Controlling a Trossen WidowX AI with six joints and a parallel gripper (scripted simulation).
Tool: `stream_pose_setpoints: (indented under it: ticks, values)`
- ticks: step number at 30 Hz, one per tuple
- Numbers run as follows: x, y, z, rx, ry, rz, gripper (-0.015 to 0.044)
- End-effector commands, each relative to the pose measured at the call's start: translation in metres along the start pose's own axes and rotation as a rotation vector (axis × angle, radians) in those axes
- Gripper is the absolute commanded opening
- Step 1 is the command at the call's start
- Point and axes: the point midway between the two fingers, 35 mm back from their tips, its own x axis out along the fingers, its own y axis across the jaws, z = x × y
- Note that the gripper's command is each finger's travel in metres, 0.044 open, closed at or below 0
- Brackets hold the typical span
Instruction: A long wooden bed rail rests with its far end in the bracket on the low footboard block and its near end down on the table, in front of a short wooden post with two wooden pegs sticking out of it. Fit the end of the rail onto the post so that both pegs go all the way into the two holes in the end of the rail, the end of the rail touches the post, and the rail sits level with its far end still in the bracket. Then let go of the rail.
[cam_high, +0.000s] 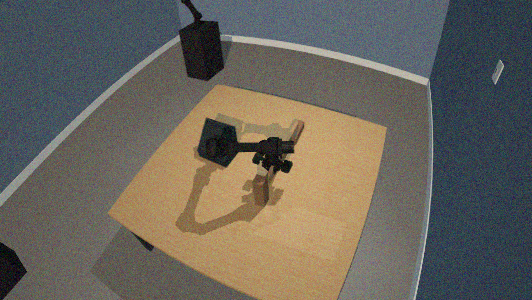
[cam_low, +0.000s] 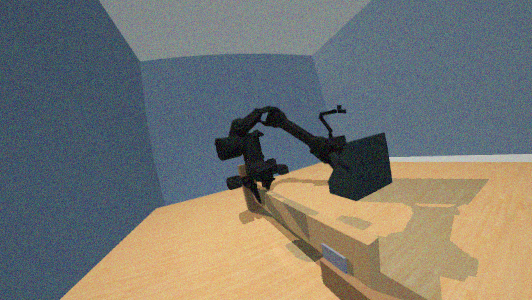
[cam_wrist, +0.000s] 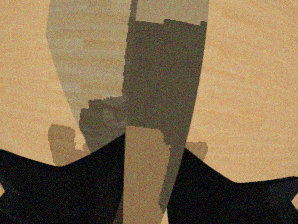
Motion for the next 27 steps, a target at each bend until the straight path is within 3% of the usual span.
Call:
stream_pose_setpoints:
  ticks: [1, 27]
  values:
    - [-0.0014, 0.0001, 0.0014, -0.001, -0.006, -0.001, 0.0]
    - [-0.0017, 0.0002, 0.0014, -0.001, -0.006, -0.001, 0.0]
